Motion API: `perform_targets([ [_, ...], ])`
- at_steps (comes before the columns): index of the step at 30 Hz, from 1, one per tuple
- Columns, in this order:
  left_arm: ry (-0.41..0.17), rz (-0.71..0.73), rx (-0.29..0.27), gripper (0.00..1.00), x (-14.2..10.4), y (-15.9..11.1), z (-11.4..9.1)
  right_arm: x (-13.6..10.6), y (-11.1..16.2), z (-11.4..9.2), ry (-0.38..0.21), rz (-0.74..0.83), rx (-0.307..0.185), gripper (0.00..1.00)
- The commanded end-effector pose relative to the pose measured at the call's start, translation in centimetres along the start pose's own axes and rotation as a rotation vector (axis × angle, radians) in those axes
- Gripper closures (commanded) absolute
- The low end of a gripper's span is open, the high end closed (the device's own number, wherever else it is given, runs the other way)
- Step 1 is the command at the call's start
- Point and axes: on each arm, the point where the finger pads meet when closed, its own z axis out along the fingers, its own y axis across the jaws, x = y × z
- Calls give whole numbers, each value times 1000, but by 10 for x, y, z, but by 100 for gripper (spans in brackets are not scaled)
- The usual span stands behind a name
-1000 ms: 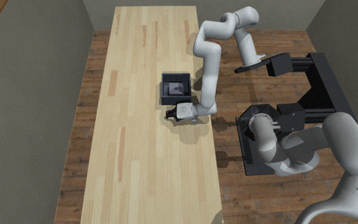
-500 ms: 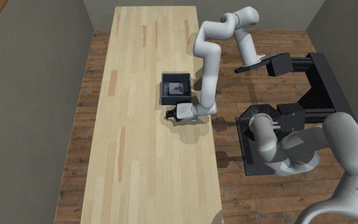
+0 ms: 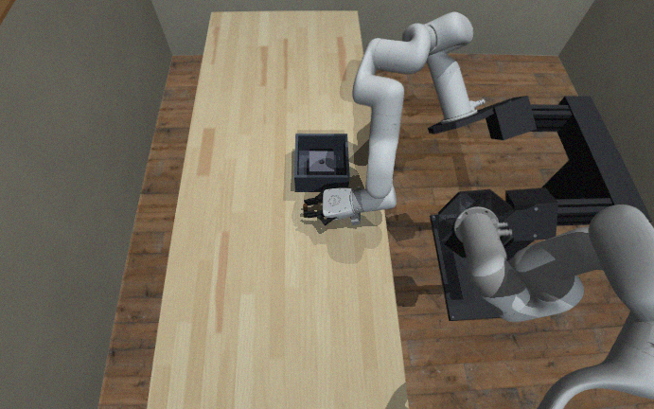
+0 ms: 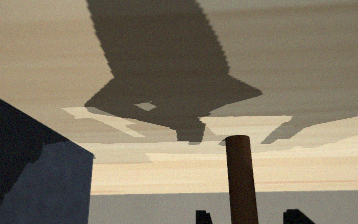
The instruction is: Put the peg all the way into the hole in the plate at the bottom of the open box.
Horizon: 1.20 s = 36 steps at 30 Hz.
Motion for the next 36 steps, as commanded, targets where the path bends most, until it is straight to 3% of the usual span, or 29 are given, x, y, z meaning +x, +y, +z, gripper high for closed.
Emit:
perform_targets([
  [1, 3, -2, -1, 0, 1, 0, -1, -3, 2, 0, -3, 5, -1, 56],
  [28, 3, -2, -1, 0, 1, 0, -1, -3, 2, -1, -3, 5, -1, 56],
  [36, 3, -2, -1, 0, 1, 0, -1, -3, 2, -21, -2, 5, -1, 56],
])
